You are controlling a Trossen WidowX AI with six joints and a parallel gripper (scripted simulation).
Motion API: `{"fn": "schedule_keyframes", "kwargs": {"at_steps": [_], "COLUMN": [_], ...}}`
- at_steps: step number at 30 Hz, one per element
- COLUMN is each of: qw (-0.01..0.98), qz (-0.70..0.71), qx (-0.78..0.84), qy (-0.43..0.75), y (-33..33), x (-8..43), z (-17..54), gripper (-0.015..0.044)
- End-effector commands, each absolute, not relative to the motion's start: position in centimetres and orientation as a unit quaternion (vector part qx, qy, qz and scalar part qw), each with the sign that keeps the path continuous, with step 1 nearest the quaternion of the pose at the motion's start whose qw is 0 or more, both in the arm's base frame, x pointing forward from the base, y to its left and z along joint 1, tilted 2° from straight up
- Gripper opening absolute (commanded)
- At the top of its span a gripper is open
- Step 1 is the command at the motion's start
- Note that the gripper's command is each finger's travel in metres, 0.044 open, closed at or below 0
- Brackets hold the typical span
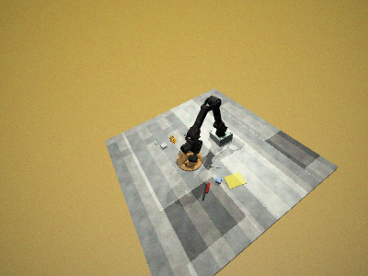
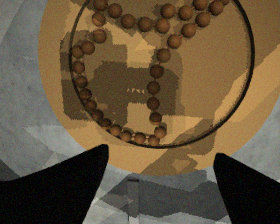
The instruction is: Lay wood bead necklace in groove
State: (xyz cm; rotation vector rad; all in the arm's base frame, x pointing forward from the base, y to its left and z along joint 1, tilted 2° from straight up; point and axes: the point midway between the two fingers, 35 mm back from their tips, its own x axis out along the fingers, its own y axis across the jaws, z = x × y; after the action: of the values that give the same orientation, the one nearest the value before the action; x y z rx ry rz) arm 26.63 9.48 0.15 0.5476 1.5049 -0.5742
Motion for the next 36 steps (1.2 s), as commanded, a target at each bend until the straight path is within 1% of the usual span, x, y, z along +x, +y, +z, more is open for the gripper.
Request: {"fn": "schedule_keyframes", "kwargs": {"at_steps": [1, 2, 3, 36], "qw": [0.662, 0.662, 0.662, 0.662], "qz": [-0.250, -0.250, -0.250, -0.250], "qx": [0.237, 0.237, 0.237, 0.237], "qy": [0.666, 0.666, 0.666, 0.666], "y": [9.4, 9.4, 9.3, 9.3], "x": [26.9, 26.9, 26.9, 26.8], "z": [0.7, 0.4, 0.1, -3.2], "gripper": [0.0151, 0.0125, 0.0120, 0.0120]}}
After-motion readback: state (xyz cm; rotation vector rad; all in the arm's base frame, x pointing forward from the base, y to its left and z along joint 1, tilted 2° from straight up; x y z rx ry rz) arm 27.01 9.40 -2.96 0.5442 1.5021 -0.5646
